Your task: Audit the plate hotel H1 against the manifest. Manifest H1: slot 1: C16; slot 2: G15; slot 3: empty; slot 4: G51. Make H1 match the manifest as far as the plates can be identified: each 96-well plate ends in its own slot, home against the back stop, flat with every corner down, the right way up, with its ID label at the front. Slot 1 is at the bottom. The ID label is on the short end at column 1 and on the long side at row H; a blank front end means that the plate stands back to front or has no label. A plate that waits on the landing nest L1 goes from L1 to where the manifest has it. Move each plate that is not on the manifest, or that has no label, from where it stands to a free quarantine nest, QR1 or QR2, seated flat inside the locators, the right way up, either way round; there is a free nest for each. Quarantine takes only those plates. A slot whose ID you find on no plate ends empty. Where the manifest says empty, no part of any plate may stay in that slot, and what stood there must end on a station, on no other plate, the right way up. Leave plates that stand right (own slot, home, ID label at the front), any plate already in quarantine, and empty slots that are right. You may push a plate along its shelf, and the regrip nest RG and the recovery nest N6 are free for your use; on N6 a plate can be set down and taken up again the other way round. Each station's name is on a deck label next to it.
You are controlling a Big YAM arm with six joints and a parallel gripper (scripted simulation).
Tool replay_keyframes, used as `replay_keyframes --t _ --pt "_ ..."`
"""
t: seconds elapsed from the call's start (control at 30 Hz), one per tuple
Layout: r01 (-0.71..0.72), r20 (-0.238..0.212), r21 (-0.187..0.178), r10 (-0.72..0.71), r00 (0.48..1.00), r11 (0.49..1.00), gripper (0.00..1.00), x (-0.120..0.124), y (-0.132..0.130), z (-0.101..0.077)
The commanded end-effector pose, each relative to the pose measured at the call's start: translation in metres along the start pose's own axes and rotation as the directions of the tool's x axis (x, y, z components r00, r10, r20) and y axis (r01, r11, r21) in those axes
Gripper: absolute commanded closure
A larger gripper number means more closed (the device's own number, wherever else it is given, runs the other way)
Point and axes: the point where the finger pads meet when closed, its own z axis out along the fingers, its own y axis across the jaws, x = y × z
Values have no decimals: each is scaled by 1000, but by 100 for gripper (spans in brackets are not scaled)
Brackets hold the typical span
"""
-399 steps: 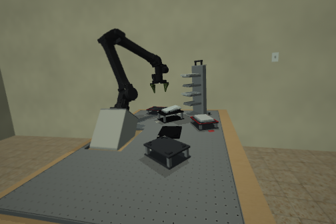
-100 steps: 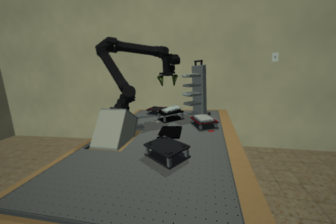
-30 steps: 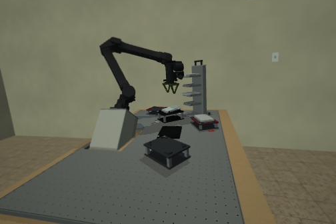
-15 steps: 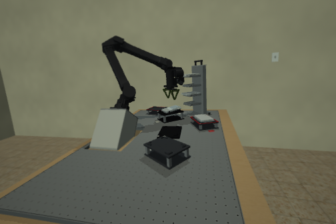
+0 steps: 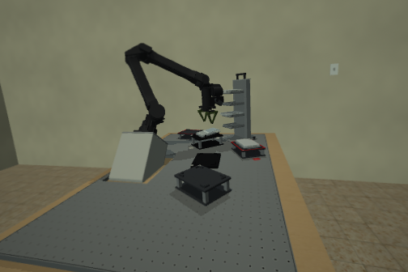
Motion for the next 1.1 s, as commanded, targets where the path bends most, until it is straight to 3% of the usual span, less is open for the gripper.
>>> replay_keyframes --t 0.0,1.07 --pt "7 1 -1 -7 1000 1000 0 0 2 4" --pt "-1 -4 0 1 1000 1000 0 1 1 9"
